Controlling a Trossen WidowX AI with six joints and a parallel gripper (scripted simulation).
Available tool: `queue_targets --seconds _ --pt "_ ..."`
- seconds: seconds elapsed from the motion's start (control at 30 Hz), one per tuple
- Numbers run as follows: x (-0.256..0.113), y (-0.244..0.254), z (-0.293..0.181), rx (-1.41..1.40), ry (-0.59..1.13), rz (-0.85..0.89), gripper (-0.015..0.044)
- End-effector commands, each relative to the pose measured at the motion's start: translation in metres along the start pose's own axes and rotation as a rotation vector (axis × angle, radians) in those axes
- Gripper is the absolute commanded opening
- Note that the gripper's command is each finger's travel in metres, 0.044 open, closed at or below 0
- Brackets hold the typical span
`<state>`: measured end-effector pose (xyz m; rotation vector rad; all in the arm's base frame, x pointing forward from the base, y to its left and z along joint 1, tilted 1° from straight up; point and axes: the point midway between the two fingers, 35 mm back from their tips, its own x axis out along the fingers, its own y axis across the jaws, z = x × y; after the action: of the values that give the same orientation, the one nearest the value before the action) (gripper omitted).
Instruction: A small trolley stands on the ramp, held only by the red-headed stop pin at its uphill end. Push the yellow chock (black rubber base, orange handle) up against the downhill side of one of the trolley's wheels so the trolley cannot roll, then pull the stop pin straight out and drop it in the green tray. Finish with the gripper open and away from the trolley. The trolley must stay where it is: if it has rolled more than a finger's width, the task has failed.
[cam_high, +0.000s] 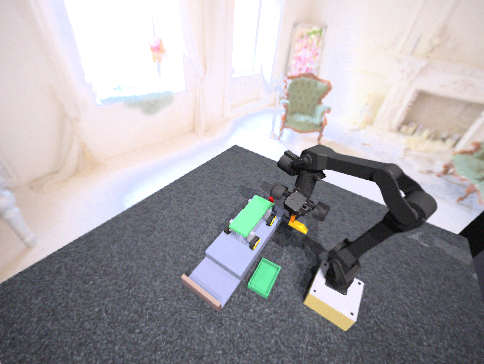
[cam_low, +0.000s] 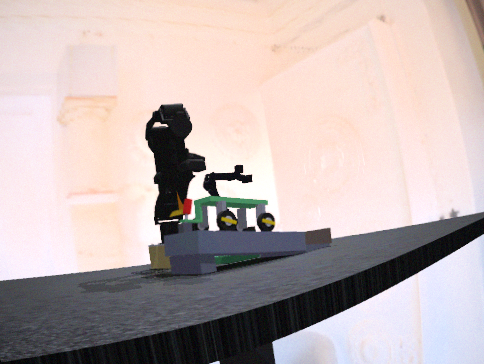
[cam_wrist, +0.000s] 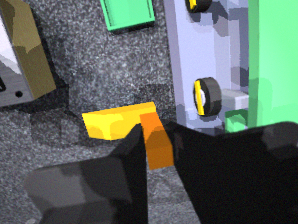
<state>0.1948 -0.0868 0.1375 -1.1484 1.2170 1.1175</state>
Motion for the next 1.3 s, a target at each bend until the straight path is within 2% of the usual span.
queue_targets --seconds 0.0,1.27 --pt "0.001 -0.003 0.016 0.002 -0.003 0.0 0.0" --pt "0.013 -0.03 0.153 0.002 -0.015 -0.002 0.0"
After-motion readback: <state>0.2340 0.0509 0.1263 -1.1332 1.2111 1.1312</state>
